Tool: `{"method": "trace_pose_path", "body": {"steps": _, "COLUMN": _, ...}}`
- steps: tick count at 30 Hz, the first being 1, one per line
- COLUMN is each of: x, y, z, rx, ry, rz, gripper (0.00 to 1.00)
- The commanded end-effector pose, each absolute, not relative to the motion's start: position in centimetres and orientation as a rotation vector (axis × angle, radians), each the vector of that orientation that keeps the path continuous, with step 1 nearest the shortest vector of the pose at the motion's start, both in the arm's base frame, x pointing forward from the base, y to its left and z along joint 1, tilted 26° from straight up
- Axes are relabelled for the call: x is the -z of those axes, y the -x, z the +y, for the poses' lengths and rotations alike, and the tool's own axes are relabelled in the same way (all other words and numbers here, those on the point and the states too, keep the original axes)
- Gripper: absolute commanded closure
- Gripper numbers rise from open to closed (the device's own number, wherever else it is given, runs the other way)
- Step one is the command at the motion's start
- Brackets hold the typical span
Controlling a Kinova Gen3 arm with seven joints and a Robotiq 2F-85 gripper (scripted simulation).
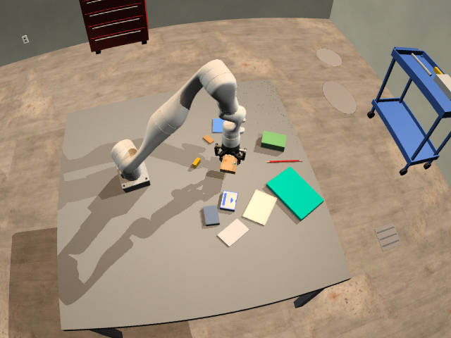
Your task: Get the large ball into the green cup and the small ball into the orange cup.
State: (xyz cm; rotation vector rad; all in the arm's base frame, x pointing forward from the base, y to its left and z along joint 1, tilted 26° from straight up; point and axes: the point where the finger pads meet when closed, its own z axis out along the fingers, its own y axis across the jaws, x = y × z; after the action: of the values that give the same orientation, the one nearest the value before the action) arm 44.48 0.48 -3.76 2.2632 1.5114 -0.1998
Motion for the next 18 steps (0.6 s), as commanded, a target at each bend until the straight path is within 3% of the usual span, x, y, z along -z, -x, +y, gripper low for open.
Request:
{"method": "trace_pose_path", "body": {"steps": 1, "x": 3.69, "y": -44.44, "z": 0.72, "rx": 0.203, "ry": -2.256, "rz": 1.515, "gripper": 0.27}}
{"method": "trace_pose_path", "body": {"steps": 18, "x": 3.69, "y": -44.51, "z": 0.74, "rx": 0.248, "ry": -2.267, "rz": 1.510, "gripper": 0.27}}
